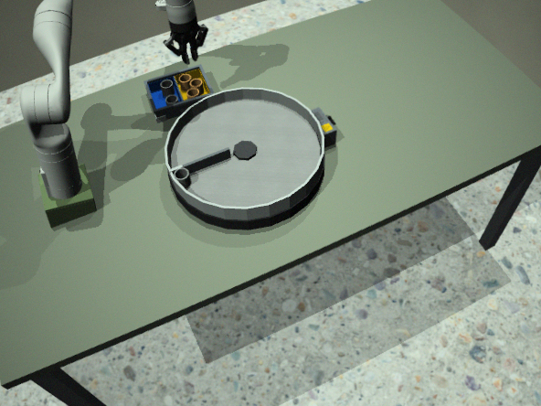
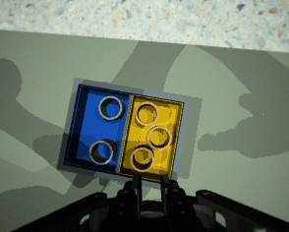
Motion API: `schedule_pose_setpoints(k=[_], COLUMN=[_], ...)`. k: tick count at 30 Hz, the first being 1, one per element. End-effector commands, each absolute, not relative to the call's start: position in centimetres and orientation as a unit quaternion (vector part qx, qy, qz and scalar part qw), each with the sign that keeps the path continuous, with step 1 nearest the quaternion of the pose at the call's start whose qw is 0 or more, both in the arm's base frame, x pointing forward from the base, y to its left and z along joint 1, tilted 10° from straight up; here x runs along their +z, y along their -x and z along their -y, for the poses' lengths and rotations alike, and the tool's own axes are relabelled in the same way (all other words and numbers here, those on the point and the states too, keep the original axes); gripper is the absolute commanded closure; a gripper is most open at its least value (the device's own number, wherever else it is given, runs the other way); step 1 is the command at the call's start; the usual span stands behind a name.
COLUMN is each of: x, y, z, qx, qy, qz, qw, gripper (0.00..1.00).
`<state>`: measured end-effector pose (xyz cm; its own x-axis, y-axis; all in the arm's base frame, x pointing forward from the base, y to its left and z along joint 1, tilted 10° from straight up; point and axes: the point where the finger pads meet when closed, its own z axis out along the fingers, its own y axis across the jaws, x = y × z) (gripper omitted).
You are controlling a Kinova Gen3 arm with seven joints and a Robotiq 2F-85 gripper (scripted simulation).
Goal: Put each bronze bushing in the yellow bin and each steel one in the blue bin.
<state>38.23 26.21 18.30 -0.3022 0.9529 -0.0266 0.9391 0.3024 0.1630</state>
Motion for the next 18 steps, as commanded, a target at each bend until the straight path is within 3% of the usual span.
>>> schedule_pose_setpoints(k=[1,4,9,14,18], x=[18.4,18.4,17.7,17.7,17.2], y=[-38.2,-38.2,-36.9,-36.9,-35.9], z=[-26.2,-26.2,-20.6,-20.6,-16.1], qx=[0.059,0.059,0.059,0.059,0.059], qy=[-0.588,-0.588,-0.588,-0.588,-0.588], qz=[-0.805,-0.805,-0.805,-0.805,-0.805], qw=[0.059,0.059,0.059,0.059,0.059], gripper=[0.81,0.81,0.82,0.82,0.82])
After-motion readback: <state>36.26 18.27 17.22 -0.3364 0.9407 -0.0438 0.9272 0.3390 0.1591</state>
